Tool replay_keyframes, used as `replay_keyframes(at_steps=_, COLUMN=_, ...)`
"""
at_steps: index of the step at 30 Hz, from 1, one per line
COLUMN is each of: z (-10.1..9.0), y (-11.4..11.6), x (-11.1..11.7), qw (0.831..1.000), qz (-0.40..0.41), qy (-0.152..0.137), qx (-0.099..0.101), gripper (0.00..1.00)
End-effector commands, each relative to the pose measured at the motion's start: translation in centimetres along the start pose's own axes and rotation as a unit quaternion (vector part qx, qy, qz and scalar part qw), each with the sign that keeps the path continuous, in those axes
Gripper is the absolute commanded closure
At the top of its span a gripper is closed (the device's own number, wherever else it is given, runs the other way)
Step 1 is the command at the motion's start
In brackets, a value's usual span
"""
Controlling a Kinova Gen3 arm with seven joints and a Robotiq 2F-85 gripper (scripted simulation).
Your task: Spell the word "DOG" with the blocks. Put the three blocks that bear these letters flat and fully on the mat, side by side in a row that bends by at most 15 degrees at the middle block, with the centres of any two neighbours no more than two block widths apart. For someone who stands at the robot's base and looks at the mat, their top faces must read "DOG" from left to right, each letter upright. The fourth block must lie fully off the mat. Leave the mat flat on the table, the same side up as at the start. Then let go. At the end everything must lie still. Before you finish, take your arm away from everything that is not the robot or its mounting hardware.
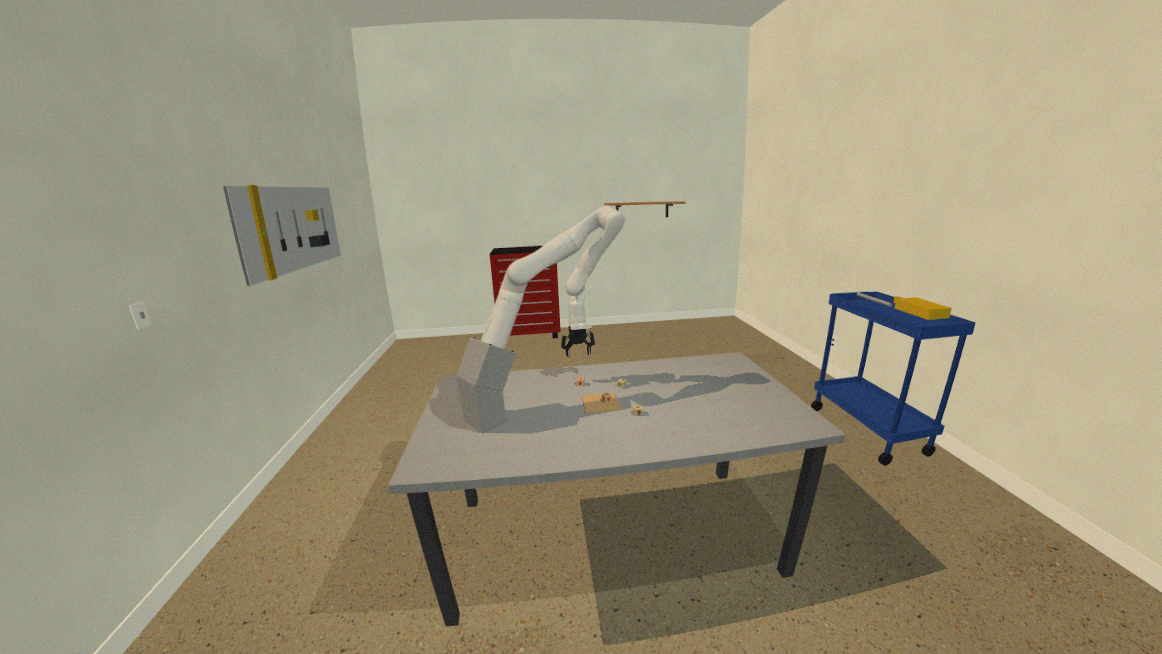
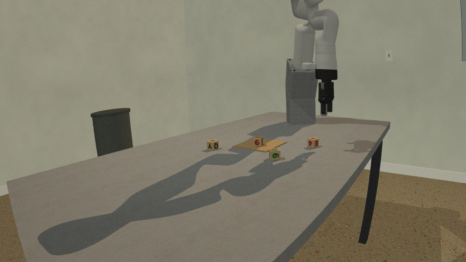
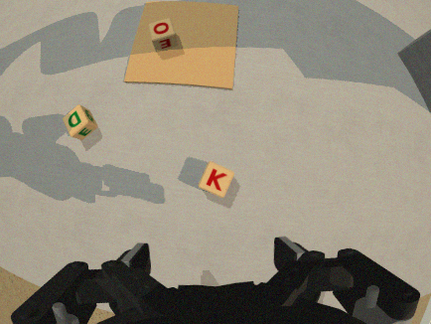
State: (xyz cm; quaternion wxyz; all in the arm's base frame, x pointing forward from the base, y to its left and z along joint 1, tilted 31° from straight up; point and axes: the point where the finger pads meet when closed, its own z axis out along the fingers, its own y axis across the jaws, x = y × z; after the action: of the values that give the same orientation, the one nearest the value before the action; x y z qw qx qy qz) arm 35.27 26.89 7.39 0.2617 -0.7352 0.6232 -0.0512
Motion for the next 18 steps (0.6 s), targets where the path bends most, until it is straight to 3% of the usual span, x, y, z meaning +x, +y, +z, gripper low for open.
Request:
replay_keyframes(at_steps=1, z=-0.04, y=0.01, x=0.05, qw=1.0, qz=0.001, qy=-0.001, qx=0.002, gripper=0.0)
replay_keyframes(at_steps=18, z=-0.13, y=0.5, x=-0.45, qw=1.0, qz=-0.009, qy=-0.008, qx=0.001, gripper=0.0)
